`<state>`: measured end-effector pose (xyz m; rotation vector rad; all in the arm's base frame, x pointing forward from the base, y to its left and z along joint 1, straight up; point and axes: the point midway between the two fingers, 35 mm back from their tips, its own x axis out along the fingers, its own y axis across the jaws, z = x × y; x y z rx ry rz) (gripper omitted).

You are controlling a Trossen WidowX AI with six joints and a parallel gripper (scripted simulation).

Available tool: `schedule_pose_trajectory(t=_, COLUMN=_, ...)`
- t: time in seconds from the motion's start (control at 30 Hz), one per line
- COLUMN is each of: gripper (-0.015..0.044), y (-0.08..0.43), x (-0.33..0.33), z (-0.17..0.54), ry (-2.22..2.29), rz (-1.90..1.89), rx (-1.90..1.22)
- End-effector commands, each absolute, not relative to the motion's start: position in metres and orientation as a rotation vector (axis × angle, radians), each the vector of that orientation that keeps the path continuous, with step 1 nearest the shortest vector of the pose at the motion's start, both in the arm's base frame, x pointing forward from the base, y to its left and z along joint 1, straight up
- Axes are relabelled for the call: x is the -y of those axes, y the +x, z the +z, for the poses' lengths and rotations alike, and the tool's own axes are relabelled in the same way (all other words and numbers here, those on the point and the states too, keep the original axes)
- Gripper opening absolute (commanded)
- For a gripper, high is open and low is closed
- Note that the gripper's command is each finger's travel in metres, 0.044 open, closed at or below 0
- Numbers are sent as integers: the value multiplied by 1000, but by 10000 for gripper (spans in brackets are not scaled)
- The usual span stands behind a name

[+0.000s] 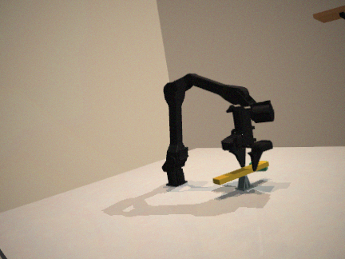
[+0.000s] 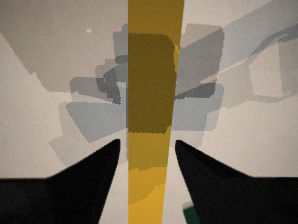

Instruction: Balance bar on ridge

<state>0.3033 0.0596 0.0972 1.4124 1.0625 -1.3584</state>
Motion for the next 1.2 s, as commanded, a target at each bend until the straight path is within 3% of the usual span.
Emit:
schedule_pose_trajectory(t=0.0, gripper=316, y=303, x=-60, z=97, ry=1412, rz=-1359, rx=-1063)
schedule_pose_trajectory(t=0.17, gripper=440, y=303, x=-60, z=97, ry=1412, rz=-1359, rx=-1063)
schedule_pose_trajectory(t=0.3, gripper=440, y=304, x=-60, z=105, ry=1412, rz=-1359, rx=-1063)
schedule_pose_trajectory(t=0.57, gripper=440, y=301, x=-59, z=195, ry=1412, rz=-1359, rx=-1063)
schedule_pose_trajectory(t=1.17, gripper=440, y=300, x=-59, z=197, ry=1412, rz=-1359, rx=-1063)
